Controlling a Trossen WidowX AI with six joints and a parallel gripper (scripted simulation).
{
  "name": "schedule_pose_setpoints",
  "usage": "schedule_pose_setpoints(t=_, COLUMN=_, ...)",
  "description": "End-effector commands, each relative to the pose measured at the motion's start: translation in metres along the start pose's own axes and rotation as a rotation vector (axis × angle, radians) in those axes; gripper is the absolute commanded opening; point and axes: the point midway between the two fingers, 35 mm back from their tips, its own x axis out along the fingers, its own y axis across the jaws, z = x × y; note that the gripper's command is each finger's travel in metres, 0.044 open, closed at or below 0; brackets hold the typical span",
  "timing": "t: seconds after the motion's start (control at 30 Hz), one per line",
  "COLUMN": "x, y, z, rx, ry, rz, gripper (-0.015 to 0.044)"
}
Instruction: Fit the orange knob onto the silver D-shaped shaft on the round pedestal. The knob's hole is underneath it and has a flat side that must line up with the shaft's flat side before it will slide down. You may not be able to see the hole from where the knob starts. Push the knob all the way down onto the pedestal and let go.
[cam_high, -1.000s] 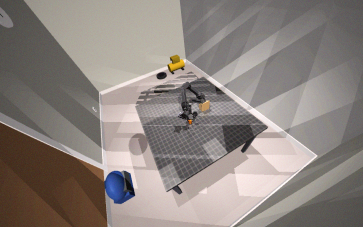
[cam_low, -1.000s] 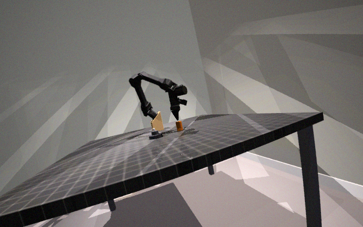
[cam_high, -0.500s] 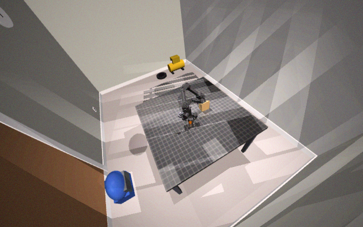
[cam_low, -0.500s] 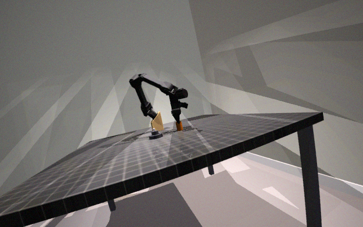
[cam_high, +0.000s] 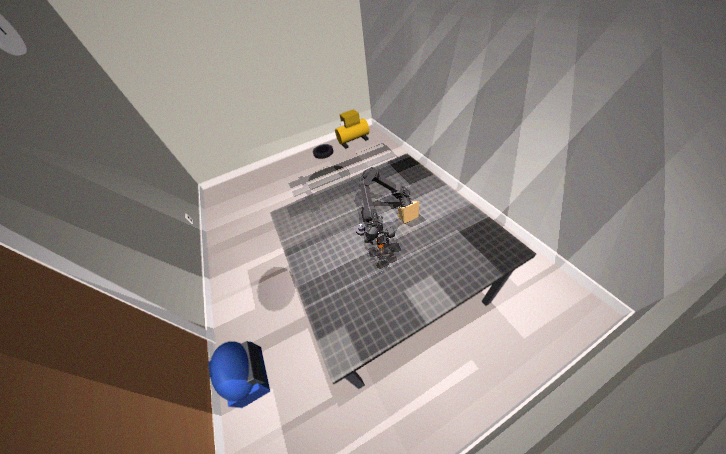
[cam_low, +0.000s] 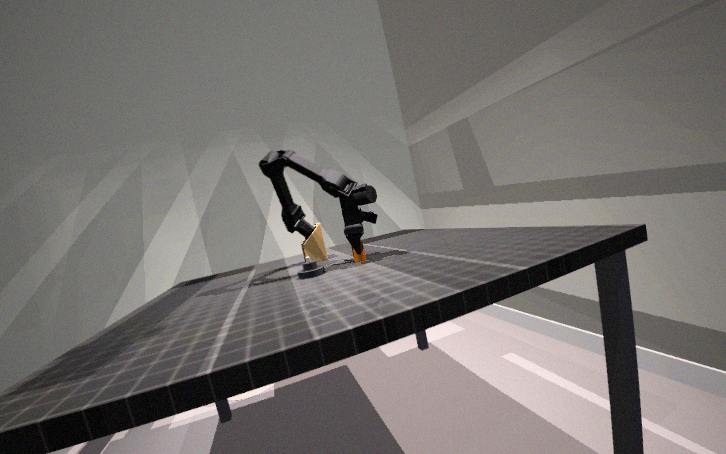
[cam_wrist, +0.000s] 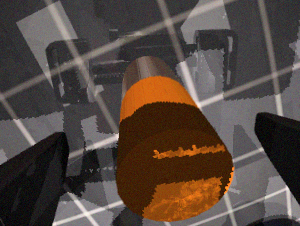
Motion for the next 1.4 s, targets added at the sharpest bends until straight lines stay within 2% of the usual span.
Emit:
schedule_pose_setpoints(t=0.0, x=0.007, y=0.0, z=-0.001, rx=-0.007, ry=0.004, rz=-0.003, gripper=0.044)
schedule_pose_setpoints(t=0.33, x=0.02, y=0.001, z=-0.002, rx=-0.008, ry=0.006, rz=-0.005, gripper=0.044)
schedule_pose_setpoints(t=0.67, x=0.02, y=0.001, z=-0.002, rx=-0.008, ry=0.006, rz=-0.005, gripper=0.0177)
schedule_pose_setpoints(t=0.87, x=0.02, y=0.001, z=-0.002, rx=-0.008, ry=0.006, rz=-0.005, gripper=0.0138)
schedule_pose_setpoints(t=1.03, x=0.013, y=-0.001, z=-0.001, rx=-0.009, ry=0.004, rz=-0.005, gripper=0.0006)
schedule_pose_setpoints(t=1.37, x=-0.016, y=-0.003, z=0.004, rx=-0.008, ry=-0.002, rz=-0.002, gripper=0.0)
